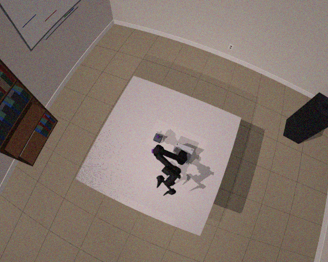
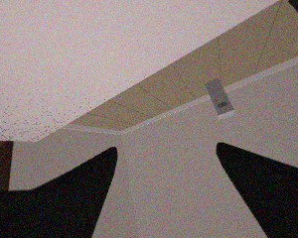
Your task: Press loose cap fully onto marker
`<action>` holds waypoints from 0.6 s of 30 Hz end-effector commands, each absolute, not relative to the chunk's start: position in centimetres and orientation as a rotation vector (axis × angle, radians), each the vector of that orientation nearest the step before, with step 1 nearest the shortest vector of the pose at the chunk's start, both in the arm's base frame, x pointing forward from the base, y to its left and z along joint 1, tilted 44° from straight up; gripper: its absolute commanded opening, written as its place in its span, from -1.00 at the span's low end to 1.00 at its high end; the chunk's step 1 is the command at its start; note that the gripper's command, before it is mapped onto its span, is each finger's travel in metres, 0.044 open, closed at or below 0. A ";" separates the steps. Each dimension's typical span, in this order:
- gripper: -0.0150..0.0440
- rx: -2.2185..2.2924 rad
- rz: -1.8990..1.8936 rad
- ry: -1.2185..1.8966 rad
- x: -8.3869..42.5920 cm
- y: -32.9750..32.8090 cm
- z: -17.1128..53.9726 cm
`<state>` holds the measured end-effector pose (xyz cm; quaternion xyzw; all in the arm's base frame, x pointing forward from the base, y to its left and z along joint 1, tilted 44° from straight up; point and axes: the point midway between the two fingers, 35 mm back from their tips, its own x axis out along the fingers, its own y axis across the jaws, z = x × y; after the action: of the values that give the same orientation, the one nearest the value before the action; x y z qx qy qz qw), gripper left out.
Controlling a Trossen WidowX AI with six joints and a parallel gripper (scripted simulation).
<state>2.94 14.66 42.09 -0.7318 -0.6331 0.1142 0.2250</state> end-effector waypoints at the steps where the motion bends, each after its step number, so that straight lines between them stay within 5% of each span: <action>1: 0.78 -2.024 0.307 -1.745 2.9 14.7 42.1; 6: 0.36 -2.204 0.031 -1.688 2.8 14.6 43.8; 18: 0.36 -2.941 -1.220 -1.405 0.4 19.1 47.7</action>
<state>0.91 16.86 47.07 -0.8461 -0.4631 -0.2597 -0.0462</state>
